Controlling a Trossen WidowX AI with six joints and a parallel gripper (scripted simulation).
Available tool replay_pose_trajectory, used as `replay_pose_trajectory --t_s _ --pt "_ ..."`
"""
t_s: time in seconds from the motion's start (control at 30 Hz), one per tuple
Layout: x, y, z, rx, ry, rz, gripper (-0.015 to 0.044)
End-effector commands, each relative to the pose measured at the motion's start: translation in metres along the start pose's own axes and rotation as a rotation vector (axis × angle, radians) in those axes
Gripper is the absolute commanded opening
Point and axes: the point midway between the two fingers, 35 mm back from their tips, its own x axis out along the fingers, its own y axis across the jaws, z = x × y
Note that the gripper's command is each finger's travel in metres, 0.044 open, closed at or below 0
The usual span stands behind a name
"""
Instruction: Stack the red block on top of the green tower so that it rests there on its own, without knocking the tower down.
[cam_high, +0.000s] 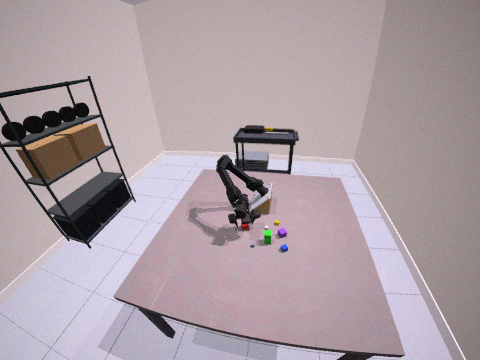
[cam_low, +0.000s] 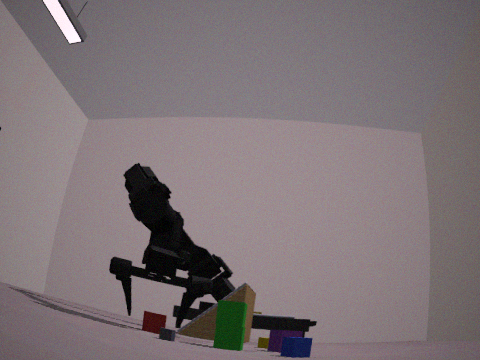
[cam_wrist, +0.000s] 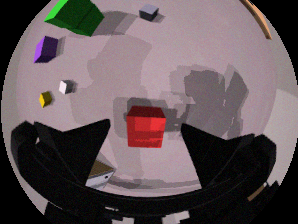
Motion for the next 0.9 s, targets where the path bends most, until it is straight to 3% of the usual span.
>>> replay_pose_trajectory --t_s 0.0,0.63,0.87 --pt "0.0065 0.0009 -0.0015 -0.009 0.004 -0.002 0.0440" --pt "0.0149 0.0007 -0.0023 -0.009 0.005 -0.004 0.0440" --pt "0.0149 0.0007 -0.0023 -0.009 0.005 -0.004 0.0256"
